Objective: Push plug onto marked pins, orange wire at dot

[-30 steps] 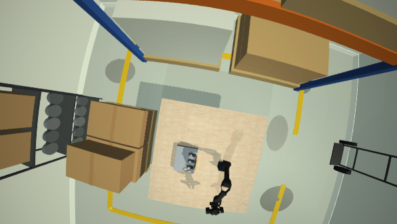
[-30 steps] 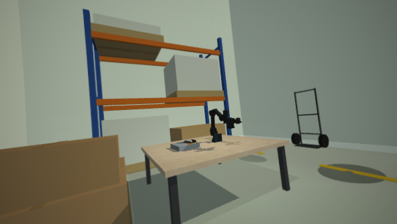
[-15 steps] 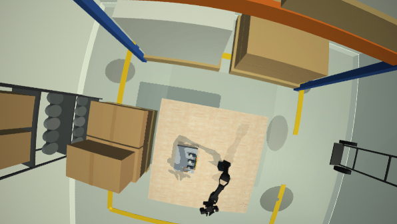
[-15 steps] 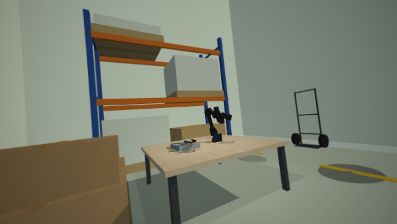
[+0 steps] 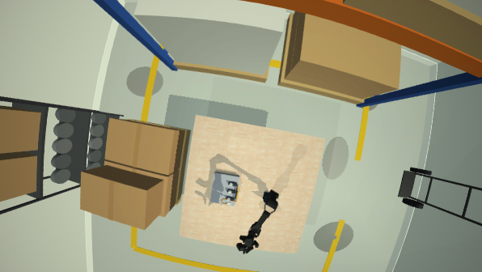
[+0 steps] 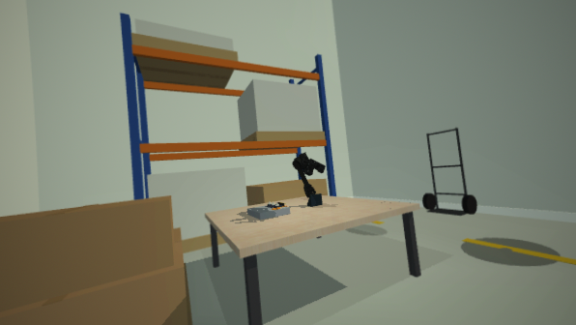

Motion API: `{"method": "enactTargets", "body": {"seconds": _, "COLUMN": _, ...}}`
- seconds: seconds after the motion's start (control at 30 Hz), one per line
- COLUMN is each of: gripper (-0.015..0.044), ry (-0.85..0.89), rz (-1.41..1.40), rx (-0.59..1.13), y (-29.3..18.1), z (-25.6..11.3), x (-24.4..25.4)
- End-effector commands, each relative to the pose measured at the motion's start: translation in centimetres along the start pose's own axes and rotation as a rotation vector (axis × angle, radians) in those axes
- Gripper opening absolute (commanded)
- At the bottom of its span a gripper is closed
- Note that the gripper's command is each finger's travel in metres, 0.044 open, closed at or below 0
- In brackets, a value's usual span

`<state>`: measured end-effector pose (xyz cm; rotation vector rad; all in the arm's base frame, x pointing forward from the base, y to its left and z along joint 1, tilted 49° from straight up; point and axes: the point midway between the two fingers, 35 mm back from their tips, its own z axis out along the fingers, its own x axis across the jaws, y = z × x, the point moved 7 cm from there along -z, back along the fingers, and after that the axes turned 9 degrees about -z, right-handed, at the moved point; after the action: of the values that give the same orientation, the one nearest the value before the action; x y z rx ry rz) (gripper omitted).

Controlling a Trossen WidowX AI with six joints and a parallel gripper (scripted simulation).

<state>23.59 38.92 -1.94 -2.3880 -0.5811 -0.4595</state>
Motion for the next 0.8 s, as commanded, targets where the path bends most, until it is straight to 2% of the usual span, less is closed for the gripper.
{"method": "enactTargets", "body": {"seconds": 0.0, "gripper": 0.0115, "ry": 0.036, "rz": -0.051, "rx": -0.014, "y": 0.5, "z": -1.5, "x": 1.3}}
{"method": "enactTargets", "body": {"seconds": 0.77, "gripper": 0.0115, "ry": 0.320, "rz": -0.468, "rx": -0.167, "y": 4.2, "z": -13.7, "x": 9.9}}
